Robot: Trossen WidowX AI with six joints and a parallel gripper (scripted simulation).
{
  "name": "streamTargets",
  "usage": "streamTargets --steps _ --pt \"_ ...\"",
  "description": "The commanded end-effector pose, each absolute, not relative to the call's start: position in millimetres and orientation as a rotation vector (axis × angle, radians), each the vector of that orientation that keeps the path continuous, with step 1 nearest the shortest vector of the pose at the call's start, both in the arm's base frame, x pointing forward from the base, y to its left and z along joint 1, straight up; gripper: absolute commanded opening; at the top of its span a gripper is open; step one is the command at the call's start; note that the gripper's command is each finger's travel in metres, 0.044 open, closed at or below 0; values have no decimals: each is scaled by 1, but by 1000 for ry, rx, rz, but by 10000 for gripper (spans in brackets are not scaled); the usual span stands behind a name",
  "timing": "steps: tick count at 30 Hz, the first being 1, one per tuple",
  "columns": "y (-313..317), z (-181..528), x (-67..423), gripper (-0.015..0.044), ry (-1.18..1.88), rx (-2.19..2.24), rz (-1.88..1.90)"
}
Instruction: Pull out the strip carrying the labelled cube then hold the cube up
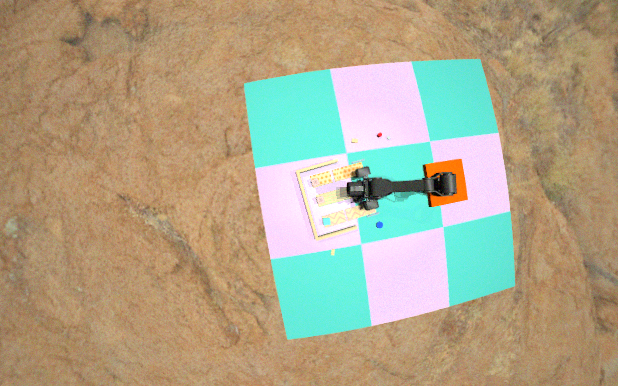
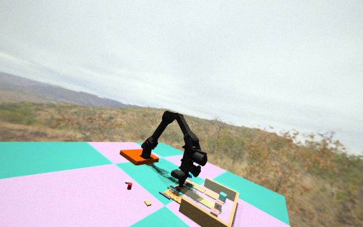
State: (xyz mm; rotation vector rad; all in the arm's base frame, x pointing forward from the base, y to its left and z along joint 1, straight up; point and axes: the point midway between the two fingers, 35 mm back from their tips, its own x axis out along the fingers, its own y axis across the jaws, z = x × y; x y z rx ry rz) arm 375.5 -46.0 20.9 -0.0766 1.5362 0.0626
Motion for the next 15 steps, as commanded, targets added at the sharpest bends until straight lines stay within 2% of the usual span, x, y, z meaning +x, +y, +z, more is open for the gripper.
streamTargets --steps 1,15 --pt "-45 19 376 0 1534 -74 65" --pt "-46 18 372 0 1534 -74 65"
